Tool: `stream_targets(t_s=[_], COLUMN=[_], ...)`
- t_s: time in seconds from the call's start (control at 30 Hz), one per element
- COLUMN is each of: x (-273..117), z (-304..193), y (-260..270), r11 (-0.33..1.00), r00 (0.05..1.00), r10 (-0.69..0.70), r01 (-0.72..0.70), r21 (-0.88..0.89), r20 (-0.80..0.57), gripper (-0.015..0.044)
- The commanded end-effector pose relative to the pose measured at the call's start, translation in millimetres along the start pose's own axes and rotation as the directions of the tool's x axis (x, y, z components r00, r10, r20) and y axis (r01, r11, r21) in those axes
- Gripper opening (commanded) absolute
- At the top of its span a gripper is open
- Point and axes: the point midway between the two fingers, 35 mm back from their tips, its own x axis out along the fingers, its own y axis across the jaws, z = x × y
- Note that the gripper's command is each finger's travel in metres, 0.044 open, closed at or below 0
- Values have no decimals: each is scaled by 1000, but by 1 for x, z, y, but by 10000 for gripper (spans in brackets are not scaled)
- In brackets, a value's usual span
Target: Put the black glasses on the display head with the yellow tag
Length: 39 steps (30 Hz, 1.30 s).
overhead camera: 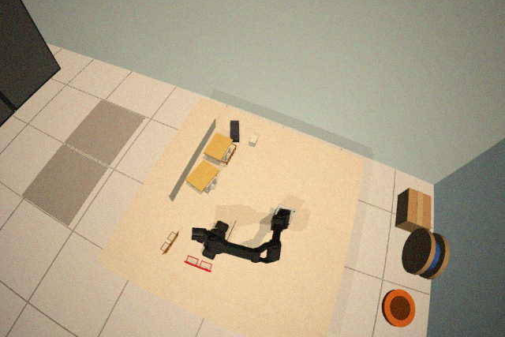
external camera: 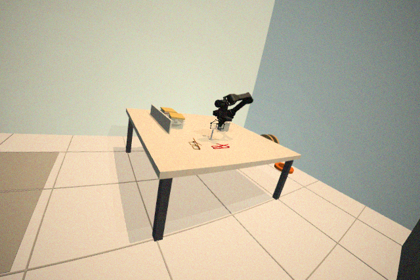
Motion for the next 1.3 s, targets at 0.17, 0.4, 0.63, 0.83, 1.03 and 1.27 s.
stream_targets(t_s=[0.17,0.4,0.63,0.83,1.03,1.27], x=[12,51,59,59,59,59], z=[-3,-3,-4,-7,-11,-14], y=[-1,0,0,4,7,11], r11=[999,999,999,999,999,999], r00=[1000,1000,1000,1000,1000,1000], r10=[-3,0,2,2,2,3], r01=[3,0,-2,-2,-2,-2], r21=[-48,-49,-48,-48,-48,-48], r20=[5,5,6,6,5,5], gripper=[0,0,0,0,0,0])
